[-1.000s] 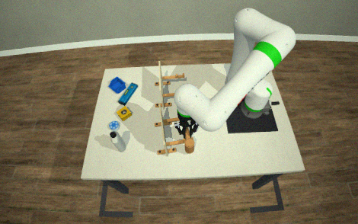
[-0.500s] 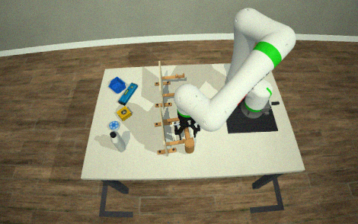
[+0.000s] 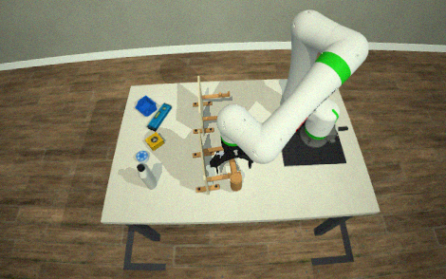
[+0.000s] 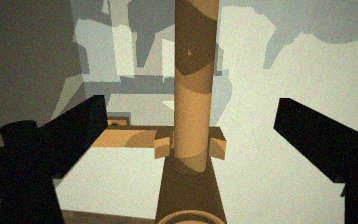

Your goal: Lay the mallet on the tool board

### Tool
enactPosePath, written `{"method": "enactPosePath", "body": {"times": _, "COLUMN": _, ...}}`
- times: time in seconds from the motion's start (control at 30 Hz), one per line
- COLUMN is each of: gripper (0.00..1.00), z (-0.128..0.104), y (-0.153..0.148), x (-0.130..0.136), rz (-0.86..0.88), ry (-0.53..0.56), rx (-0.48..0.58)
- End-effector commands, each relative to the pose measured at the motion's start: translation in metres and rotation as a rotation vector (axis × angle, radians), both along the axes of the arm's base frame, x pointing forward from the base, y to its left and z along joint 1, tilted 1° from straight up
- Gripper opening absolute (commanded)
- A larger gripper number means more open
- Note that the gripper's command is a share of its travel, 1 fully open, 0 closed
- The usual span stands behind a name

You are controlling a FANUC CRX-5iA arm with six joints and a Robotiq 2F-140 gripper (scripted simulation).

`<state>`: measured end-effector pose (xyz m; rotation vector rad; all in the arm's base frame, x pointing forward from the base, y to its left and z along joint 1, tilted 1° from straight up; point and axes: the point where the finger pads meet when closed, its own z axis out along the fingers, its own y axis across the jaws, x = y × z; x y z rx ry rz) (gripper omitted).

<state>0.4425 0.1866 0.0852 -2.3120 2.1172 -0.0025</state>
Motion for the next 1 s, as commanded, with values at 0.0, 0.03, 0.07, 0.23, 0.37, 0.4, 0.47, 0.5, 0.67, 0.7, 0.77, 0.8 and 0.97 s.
{"method": "enactPosePath", "body": {"times": 0.0, "gripper": 1.00, "z": 0.001, "y": 0.000, "x": 0.001, "rz": 0.000, "ry": -0.002, "rx": 0.001}}
{"method": "enactPosePath", "body": {"times": 0.03, "gripper": 1.00, "z": 0.001, "y": 0.000, "x": 0.001, "rz": 0.000, "ry": -0.002, "rx": 0.001}}
{"method": "enactPosePath", "body": {"times": 0.07, "gripper": 1.00, "z": 0.001, "y": 0.000, "x": 0.001, "rz": 0.000, "ry": -0.002, "rx": 0.001}}
{"method": "enactPosePath", "body": {"times": 0.23, "gripper": 1.00, "z": 0.001, "y": 0.000, "x": 0.001, "rz": 0.000, "ry": -0.002, "rx": 0.001}}
{"method": "enactPosePath", "body": {"times": 0.37, "gripper": 1.00, "z": 0.001, "y": 0.000, "x": 0.001, "rz": 0.000, "ry": -0.002, "rx": 0.001}}
{"method": "enactPosePath", "body": {"times": 0.4, "gripper": 1.00, "z": 0.002, "y": 0.000, "x": 0.001, "rz": 0.000, "ry": -0.002, "rx": 0.001}}
{"method": "enactPosePath", "body": {"times": 0.47, "gripper": 1.00, "z": 0.022, "y": 0.001, "x": 0.001, "rz": 0.000, "ry": -0.002, "rx": 0.001}}
{"method": "enactPosePath", "body": {"times": 0.5, "gripper": 1.00, "z": 0.040, "y": 0.000, "x": 0.001, "rz": 0.000, "ry": -0.002, "rx": 0.001}}
{"method": "enactPosePath", "body": {"times": 0.67, "gripper": 1.00, "z": 0.082, "y": 0.000, "x": 0.001, "rz": 0.000, "ry": -0.002, "rx": 0.001}}
{"method": "enactPosePath", "body": {"times": 0.7, "gripper": 1.00, "z": 0.091, "y": 0.000, "x": 0.000, "rz": 0.000, "ry": -0.002, "rx": 0.001}}
{"method": "enactPosePath", "body": {"times": 0.77, "gripper": 1.00, "z": 0.100, "y": 0.000, "x": 0.000, "rz": 0.000, "ry": -0.002, "rx": 0.001}}
{"method": "enactPosePath", "body": {"times": 0.8, "gripper": 1.00, "z": 0.100, "y": 0.000, "x": 0.000, "rz": 0.000, "ry": -0.002, "rx": 0.001}}
{"method": "enactPosePath", "body": {"times": 0.97, "gripper": 1.00, "z": 0.100, "y": 0.000, "x": 0.000, "rz": 0.000, "ry": -0.002, "rx": 0.001}}
